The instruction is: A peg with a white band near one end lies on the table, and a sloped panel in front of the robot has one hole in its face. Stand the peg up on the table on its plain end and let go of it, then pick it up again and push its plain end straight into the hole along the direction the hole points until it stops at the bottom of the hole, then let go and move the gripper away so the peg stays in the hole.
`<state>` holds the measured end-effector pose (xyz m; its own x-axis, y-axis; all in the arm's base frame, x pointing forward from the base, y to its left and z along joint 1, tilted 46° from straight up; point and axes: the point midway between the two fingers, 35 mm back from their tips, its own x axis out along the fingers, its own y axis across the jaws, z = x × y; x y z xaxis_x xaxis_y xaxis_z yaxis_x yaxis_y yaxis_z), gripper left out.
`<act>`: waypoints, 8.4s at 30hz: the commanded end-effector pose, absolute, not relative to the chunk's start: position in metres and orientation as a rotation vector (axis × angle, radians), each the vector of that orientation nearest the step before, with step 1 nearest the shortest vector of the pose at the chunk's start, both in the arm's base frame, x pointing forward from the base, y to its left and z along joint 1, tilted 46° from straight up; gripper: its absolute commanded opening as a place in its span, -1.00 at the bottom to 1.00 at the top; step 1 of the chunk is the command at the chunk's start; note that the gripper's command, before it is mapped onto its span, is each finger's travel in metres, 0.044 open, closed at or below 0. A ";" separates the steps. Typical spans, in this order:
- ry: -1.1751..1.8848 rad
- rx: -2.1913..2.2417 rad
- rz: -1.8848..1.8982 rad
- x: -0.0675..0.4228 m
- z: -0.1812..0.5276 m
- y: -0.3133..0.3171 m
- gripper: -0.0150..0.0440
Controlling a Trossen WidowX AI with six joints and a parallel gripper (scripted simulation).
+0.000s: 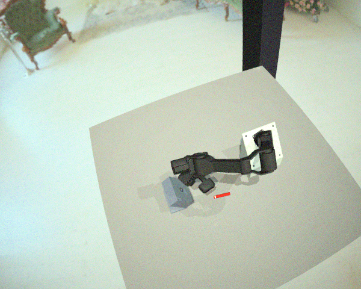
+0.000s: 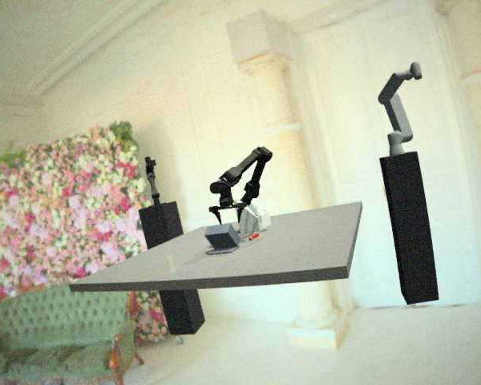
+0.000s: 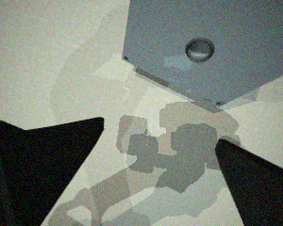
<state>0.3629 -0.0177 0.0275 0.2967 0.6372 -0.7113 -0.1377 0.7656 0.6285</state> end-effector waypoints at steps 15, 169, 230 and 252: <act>1.408 0.905 0.344 0.308 0.051 0.061 1.00; 0.889 0.919 0.081 0.287 0.023 0.103 -0.33; 0.402 0.883 -0.160 0.247 0.033 0.109 -0.33; 0.225 0.858 -0.243 0.234 0.033 0.114 -0.33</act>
